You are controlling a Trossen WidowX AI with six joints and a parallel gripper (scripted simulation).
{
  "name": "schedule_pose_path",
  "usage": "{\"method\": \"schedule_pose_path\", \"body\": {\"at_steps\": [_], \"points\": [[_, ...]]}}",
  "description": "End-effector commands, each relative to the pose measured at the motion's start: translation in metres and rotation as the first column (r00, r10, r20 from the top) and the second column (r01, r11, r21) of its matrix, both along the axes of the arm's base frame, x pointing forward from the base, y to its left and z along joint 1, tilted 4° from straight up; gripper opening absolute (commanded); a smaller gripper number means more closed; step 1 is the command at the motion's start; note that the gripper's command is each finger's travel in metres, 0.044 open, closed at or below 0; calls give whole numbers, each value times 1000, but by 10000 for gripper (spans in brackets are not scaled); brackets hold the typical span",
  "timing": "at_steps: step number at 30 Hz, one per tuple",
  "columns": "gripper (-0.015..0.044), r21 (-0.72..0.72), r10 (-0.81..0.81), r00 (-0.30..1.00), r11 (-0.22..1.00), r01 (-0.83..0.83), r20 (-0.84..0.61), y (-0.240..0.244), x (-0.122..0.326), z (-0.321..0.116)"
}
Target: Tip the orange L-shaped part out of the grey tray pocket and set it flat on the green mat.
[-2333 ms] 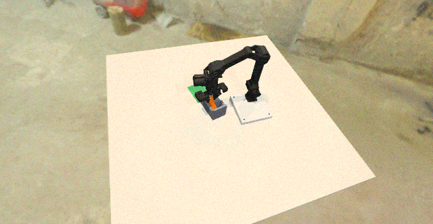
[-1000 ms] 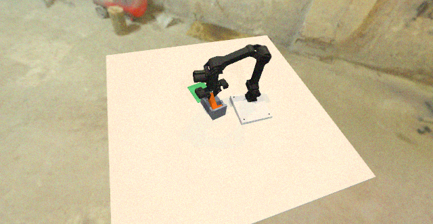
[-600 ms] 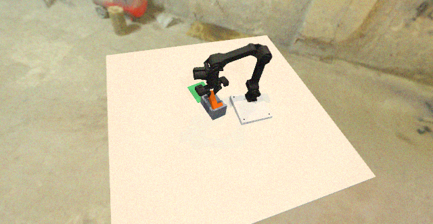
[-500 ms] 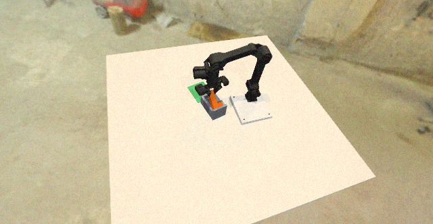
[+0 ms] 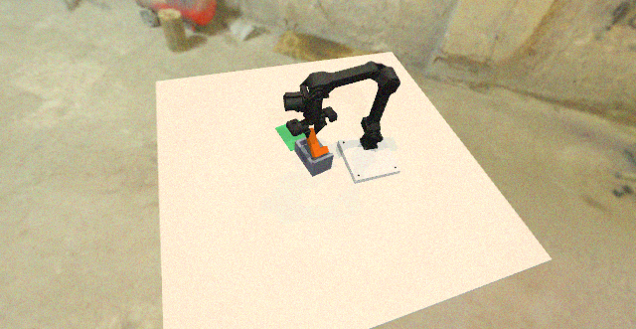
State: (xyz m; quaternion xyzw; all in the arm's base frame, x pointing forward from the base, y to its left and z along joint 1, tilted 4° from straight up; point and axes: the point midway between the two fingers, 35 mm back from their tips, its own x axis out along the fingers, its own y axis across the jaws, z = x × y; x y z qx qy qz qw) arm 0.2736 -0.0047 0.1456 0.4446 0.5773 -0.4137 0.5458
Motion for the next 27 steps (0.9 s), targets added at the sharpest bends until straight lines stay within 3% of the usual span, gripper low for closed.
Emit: {"method": "schedule_pose_path", "body": {"at_steps": [1, 13, 27], "points": [[0, 3, 3, 1000, 1000, -3, 5, 0, 1, 9], [0, 3, 3, 1000, 1000, -3, 5, -5, 2, 12], [0, -3, 3, 1000, 1000, -3, 6, -62, 11, 5]]}}
